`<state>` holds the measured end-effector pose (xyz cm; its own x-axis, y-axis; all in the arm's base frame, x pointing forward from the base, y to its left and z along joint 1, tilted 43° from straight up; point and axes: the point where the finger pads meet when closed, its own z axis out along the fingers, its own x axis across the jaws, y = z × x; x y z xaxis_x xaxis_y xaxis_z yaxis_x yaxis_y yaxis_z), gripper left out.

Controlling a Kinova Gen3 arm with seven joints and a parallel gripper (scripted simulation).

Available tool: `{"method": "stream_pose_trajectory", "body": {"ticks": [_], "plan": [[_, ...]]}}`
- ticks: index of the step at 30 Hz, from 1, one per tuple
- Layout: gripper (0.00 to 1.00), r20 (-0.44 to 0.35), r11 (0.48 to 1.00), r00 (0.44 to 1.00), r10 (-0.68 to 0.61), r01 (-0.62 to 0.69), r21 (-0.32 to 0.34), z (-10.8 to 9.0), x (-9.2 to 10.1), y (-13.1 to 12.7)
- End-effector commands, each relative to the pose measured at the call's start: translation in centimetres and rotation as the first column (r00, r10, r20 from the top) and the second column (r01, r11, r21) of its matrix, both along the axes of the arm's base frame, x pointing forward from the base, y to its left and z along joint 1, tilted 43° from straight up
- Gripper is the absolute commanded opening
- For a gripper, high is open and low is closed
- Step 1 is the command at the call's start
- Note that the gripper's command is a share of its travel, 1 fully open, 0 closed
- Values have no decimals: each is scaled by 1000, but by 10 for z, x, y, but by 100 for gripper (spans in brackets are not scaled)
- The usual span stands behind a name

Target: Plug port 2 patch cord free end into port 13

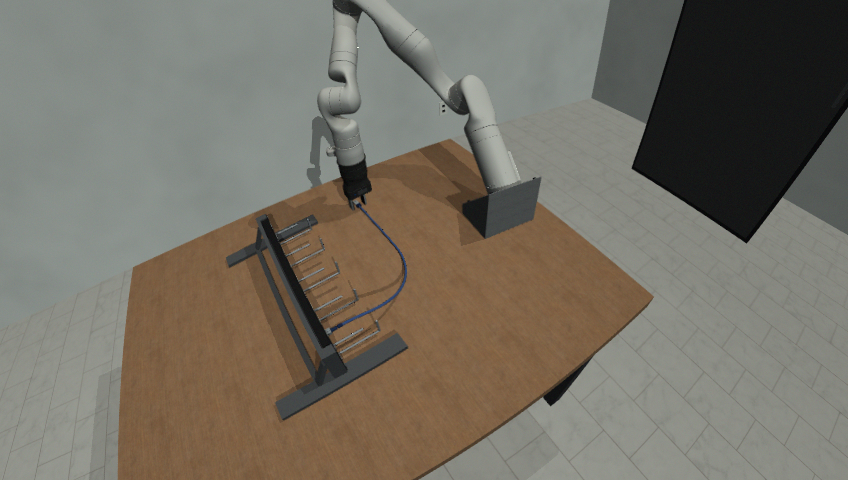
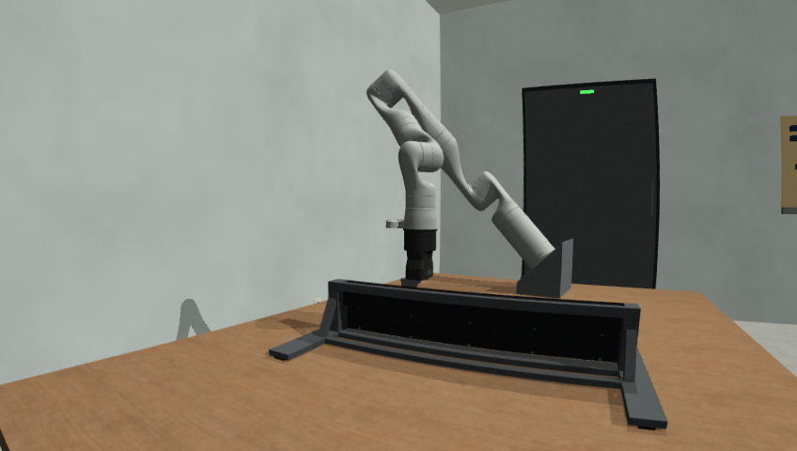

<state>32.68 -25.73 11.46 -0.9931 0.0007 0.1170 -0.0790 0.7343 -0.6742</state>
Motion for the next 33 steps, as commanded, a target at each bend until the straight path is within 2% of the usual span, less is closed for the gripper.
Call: {"method": "stream_pose_trajectory", "body": {"ticks": [1, 4, 5, 33], "plan": [[73, 1, 1000, 1000, 1, -1, 0, 0, 1, 0], [73, 1, 1000, 1000, 1, -1, 0, 0, 1, 0], [0, 1, 1000, 1000, 1, -1, 0, 0, 1, 0], [0, 1, 1000, 1000, 1, -1, 0, 0, 1, 0]]}}
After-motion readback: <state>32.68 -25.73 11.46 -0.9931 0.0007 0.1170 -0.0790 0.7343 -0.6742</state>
